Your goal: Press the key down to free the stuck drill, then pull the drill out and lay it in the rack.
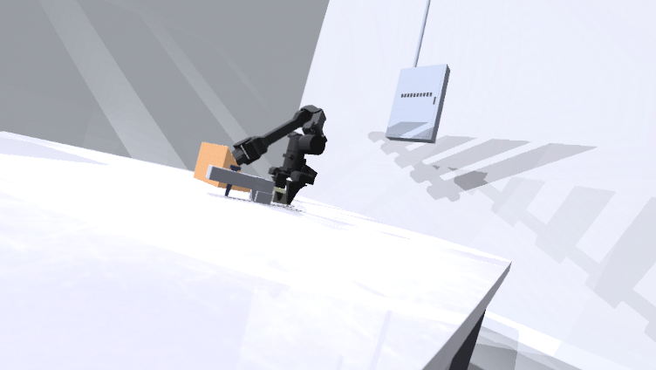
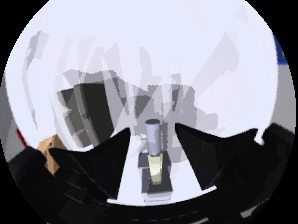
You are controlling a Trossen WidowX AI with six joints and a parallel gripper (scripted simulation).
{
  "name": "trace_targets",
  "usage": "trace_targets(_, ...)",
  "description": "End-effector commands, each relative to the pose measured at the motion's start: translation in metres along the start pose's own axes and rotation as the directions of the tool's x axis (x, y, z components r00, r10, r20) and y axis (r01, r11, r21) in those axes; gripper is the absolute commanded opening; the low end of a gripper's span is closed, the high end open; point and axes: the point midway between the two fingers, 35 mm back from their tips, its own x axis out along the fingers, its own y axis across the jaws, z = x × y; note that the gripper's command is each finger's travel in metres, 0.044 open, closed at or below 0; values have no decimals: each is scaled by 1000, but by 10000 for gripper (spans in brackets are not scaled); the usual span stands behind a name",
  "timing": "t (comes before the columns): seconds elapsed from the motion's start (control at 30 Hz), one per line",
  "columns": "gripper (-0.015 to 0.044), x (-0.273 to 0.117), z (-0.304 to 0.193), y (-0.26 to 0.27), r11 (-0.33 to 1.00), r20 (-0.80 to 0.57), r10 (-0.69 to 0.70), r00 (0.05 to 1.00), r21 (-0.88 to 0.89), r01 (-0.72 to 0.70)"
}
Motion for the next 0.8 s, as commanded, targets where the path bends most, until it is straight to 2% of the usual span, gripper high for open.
trace_targets(0.0,204,0,0,0,1000,0,0,1000,0,0)
trace_targets(0.2,46,0,0,0,1000,0,0,1000,0,0)
trace_targets(0.43,0,0,0,0,1000,0,0,1000,0,0)
trace_targets(0.77,0,-4,0,2,1000,-4,2,1000,-3,-2)
